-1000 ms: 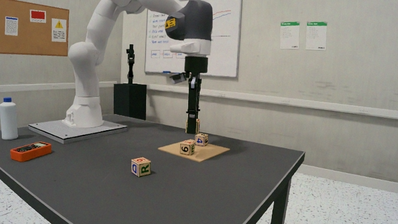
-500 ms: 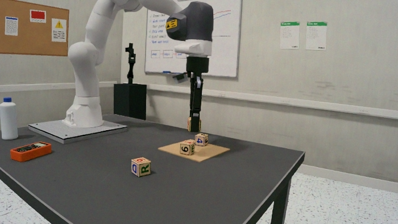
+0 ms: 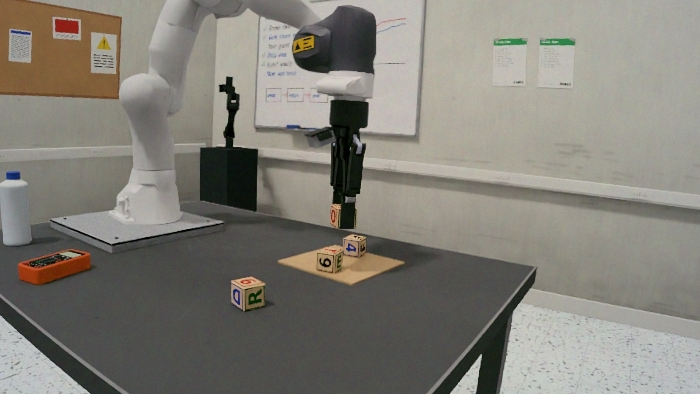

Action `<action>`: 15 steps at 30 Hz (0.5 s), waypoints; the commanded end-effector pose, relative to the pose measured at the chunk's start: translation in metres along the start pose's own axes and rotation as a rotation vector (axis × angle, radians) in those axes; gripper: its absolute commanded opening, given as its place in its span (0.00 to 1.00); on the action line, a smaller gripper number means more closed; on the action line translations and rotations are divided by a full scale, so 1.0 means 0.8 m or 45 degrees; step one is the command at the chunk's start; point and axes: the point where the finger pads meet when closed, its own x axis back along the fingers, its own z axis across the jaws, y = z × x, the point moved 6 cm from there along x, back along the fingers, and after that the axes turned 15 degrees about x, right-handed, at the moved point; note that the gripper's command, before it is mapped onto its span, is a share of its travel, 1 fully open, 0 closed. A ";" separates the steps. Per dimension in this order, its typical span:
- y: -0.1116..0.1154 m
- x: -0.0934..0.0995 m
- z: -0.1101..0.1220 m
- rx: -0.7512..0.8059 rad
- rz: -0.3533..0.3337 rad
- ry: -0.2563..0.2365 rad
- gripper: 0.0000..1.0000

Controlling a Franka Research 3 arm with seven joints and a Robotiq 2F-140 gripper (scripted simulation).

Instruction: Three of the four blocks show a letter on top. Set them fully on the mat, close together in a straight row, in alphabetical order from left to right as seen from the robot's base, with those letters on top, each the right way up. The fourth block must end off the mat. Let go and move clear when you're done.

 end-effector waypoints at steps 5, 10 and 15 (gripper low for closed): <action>0.009 0.001 0.009 0.250 -0.004 -0.010 0.31; 0.016 0.002 0.017 0.351 -0.003 -0.011 0.31; 0.022 0.002 0.025 0.452 -0.002 -0.012 0.31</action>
